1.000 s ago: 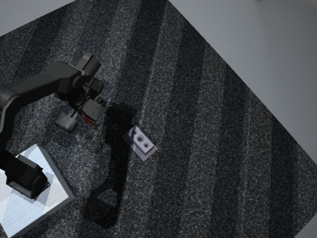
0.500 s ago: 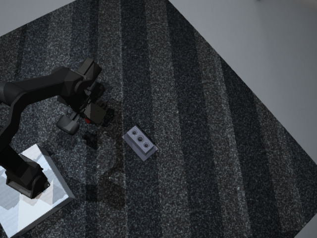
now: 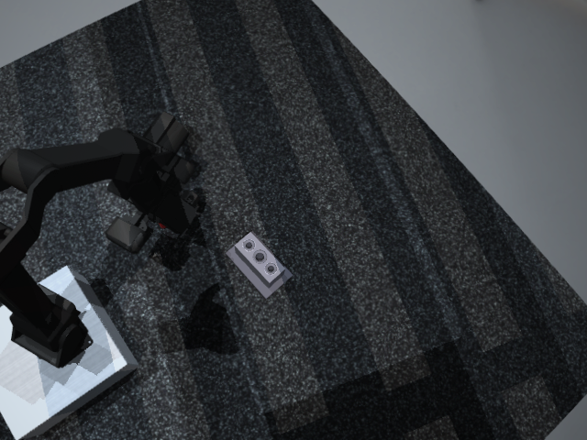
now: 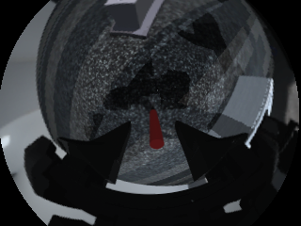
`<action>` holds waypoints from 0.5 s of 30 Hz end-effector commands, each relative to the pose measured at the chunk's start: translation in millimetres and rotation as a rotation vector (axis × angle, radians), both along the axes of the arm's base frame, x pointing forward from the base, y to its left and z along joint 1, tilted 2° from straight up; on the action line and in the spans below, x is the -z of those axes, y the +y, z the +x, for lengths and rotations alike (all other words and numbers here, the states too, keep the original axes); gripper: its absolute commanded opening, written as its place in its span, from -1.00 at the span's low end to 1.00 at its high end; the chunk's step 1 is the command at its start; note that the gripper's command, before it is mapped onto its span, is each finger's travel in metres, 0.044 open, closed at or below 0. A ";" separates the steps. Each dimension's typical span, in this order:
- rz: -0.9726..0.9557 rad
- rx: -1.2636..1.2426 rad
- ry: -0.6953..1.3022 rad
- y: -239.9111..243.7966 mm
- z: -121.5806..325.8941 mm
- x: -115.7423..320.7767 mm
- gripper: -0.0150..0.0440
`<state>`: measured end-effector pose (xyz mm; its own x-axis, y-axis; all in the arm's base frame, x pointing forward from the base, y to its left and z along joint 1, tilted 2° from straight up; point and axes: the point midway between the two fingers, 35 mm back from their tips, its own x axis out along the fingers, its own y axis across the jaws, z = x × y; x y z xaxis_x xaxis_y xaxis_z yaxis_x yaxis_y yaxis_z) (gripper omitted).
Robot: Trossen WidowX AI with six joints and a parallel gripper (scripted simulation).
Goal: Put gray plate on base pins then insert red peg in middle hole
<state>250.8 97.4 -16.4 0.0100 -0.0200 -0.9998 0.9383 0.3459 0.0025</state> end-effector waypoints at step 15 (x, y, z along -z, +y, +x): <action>-0.001 -0.004 0.004 -0.7 -1.6 1.5 -0.49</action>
<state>250.3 97.2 -16.8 0.0090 -0.0204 -0.9998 0.9382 0.3460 0.0014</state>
